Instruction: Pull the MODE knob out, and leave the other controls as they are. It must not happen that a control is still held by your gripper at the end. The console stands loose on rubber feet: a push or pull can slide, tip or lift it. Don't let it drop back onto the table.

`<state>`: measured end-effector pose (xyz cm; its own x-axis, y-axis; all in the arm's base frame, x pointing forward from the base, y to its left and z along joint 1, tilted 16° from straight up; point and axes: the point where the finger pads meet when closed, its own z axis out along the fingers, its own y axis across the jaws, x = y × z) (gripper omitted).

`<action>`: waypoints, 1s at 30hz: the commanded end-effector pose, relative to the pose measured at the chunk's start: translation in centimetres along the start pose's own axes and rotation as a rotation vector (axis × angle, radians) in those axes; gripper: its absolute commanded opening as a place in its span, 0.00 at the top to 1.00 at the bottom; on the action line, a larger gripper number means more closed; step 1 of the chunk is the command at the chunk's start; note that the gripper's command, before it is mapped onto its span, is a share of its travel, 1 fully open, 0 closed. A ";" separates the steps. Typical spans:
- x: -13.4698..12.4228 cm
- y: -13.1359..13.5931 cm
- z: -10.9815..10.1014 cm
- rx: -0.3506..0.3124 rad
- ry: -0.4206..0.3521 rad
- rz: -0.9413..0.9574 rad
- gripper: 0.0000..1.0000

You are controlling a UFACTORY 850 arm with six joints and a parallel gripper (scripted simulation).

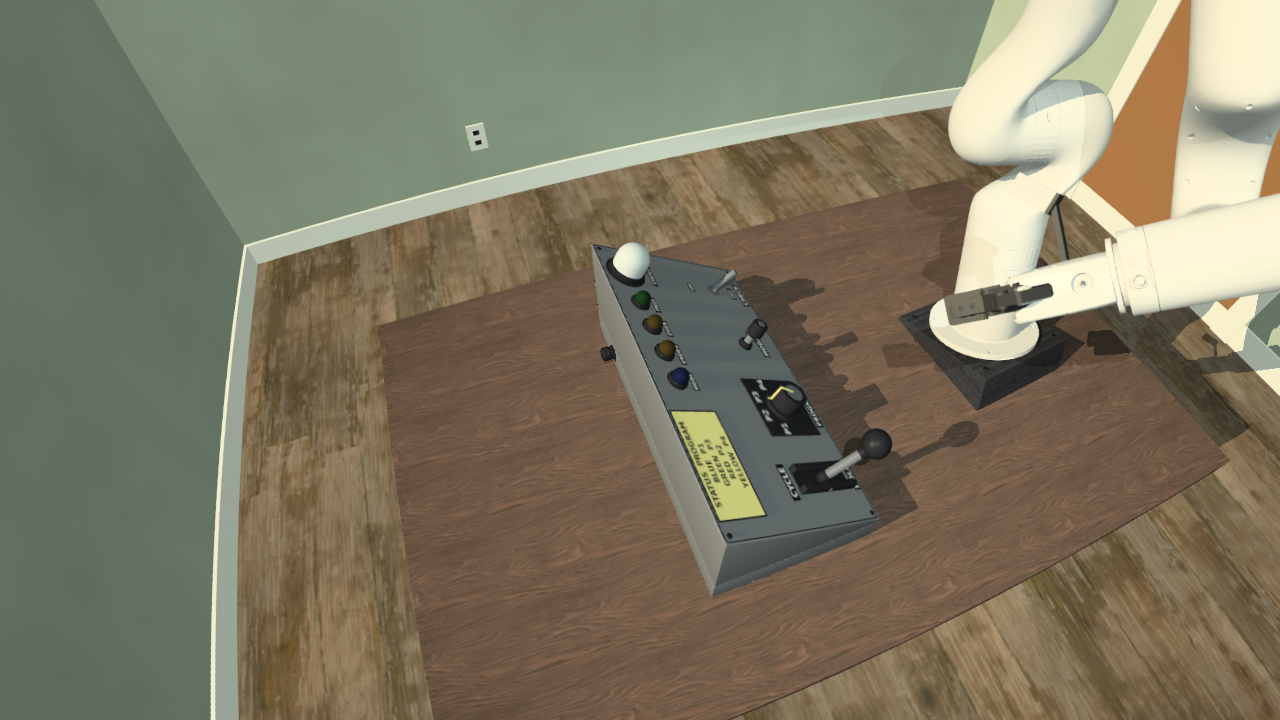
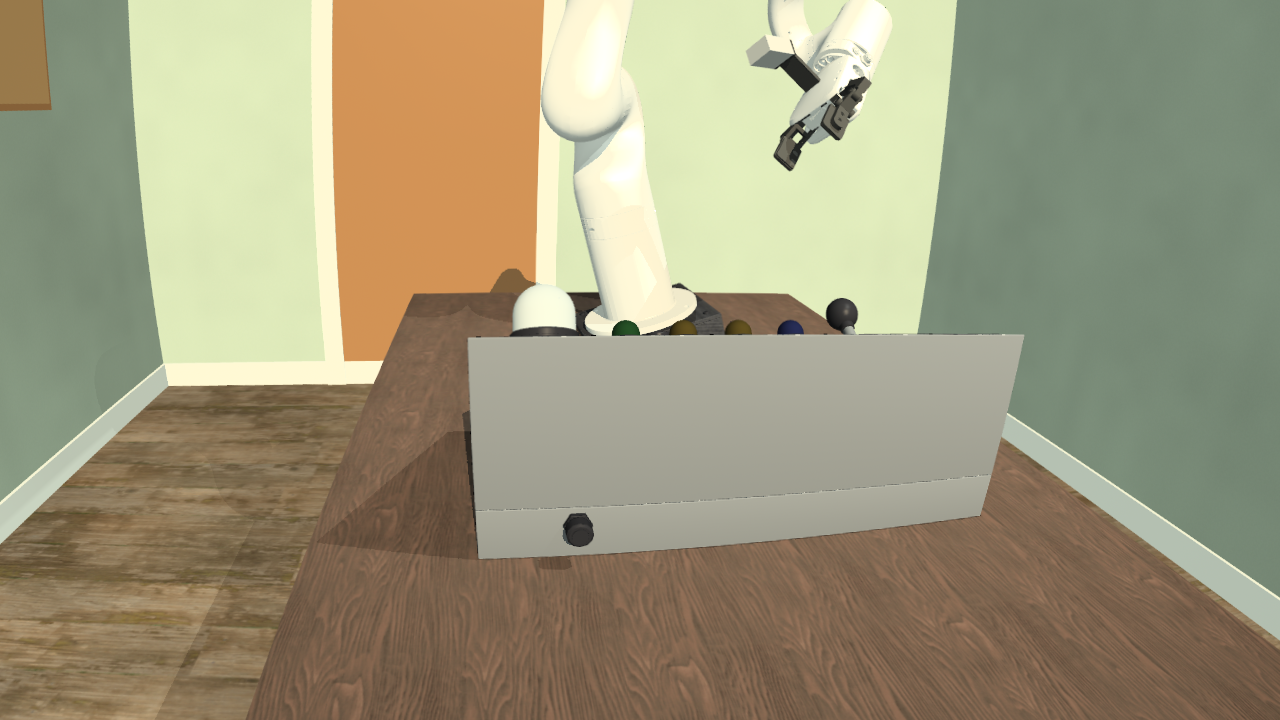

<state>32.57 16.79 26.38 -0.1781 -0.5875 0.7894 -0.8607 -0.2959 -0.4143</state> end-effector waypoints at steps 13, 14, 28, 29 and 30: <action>4.0 -5.9 8.4 0.139 0.026 -0.070 0.00; 4.6 -6.6 9.5 0.159 0.030 -0.083 0.00; 10.2 -9.7 18.6 0.314 0.058 -0.222 0.00; 11.1 -9.8 19.9 0.337 0.061 -0.248 0.00; 11.1 -9.8 19.9 0.337 0.061 -0.248 0.00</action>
<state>47.24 0.23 29.96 -0.0441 -0.4429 0.8955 -0.7110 -0.6158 -0.3396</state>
